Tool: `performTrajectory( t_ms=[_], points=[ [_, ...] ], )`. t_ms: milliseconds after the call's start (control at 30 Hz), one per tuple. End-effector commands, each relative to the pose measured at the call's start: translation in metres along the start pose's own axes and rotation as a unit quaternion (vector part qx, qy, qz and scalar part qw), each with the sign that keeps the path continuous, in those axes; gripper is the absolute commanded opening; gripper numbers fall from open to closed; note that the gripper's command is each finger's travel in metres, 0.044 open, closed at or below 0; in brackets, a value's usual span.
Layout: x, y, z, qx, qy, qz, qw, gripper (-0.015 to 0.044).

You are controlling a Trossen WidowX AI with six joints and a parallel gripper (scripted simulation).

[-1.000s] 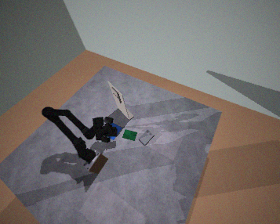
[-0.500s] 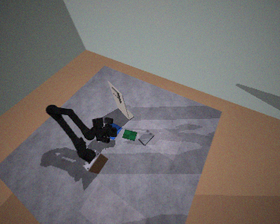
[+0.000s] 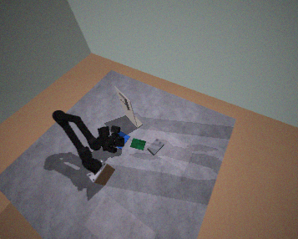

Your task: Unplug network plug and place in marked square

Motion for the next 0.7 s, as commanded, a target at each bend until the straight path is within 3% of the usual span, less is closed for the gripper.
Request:
performTrajectory(
  t_ms=[0,533,667],
  points=[
    [-0.0012,-0.0003,-0.0013,-0.004,-0.002,-0.001,1.000,0.0000],
    [-0.0031,-0.0011,-0.0014,-0.001,-0.001,0.000,1.000,0.0000],
    [-0.0031,-0.0011,-0.0014,-0.001,-0.001,0.000,1.000,0.0105]
  ],
)
Point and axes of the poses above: the point midway between the two fingers, 35 mm back from their tips, its own x axis back along the fingers, its own z axis across the jaws, y = z × x, the point moved 8 cm from there along x, back along the fingers, and after that the axes turned 8 degrees about x, right-handed, at the moved point
